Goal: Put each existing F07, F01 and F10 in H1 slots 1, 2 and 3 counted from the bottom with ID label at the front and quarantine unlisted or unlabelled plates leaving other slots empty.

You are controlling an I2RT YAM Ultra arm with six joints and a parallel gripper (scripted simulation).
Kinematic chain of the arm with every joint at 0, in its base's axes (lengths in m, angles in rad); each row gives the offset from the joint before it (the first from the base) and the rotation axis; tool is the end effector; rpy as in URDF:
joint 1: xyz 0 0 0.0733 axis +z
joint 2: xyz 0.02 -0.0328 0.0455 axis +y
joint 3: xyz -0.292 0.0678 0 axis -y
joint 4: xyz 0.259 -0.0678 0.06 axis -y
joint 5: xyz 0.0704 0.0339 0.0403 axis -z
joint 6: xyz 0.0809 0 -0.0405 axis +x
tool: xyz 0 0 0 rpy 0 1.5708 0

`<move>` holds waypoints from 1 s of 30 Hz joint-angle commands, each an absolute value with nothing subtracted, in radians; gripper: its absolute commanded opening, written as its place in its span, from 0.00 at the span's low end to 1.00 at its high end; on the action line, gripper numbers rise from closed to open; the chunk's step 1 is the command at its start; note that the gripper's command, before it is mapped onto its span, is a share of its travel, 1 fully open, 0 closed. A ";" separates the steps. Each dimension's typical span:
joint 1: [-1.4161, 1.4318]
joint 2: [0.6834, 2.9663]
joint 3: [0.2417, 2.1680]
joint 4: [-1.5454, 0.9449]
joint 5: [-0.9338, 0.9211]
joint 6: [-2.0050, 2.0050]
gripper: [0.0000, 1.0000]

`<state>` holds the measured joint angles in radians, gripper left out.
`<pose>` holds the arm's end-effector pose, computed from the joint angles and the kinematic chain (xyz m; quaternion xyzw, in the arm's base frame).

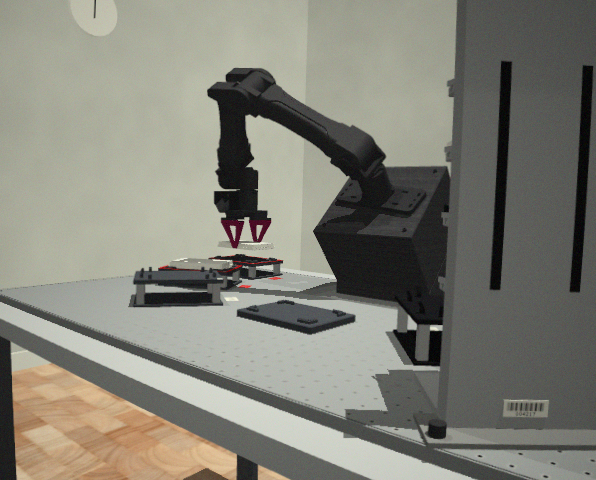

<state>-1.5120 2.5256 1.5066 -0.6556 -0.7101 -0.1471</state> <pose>0.0791 -0.4274 -0.0326 0.6046 0.7153 0.2703 0.2232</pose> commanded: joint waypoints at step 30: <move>-1.491 2.547 1.497 -0.585 -0.713 -0.105 0.86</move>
<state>-1.4853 2.5526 1.4960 -0.5926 -0.7124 -0.1101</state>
